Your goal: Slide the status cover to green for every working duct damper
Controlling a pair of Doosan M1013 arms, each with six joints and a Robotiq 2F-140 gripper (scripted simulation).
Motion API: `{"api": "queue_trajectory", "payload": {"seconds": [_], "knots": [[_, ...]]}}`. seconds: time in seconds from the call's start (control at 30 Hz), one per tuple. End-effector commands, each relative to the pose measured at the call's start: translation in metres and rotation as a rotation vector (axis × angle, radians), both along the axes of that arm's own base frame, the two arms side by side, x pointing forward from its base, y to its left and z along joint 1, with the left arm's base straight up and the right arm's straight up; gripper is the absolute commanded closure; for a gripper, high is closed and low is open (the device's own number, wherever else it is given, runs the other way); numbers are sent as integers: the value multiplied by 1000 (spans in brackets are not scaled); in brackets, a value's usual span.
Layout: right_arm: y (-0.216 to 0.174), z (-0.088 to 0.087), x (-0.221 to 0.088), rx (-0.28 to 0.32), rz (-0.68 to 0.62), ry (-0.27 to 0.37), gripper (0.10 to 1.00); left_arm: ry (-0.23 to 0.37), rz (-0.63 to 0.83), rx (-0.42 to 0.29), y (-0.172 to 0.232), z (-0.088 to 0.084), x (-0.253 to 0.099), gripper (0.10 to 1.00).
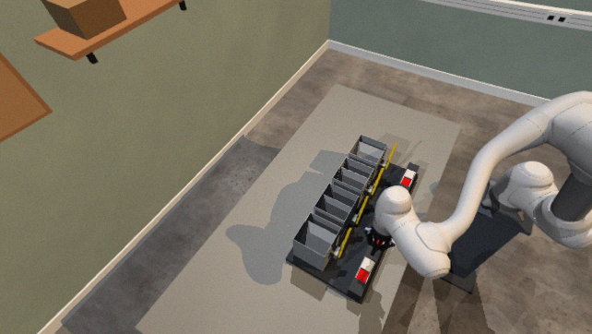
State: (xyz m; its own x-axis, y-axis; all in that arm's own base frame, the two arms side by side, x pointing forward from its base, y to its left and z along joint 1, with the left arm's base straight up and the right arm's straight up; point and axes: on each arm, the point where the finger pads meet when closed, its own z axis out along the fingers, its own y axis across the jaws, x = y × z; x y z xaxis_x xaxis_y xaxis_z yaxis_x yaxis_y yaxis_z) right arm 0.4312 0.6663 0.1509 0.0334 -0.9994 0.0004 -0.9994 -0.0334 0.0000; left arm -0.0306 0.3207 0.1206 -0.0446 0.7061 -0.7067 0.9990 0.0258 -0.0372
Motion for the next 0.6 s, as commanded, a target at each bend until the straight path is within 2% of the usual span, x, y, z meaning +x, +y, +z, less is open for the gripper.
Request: {"api": "queue_trajectory", "payload": {"seconds": [0.0,0.57], "knots": [[0,0,0,2,0,0,999,0,0,1,0,0,0,98],[1,-9,0,2,0,-1,999,0,0,1,0,0,0,98]]}}
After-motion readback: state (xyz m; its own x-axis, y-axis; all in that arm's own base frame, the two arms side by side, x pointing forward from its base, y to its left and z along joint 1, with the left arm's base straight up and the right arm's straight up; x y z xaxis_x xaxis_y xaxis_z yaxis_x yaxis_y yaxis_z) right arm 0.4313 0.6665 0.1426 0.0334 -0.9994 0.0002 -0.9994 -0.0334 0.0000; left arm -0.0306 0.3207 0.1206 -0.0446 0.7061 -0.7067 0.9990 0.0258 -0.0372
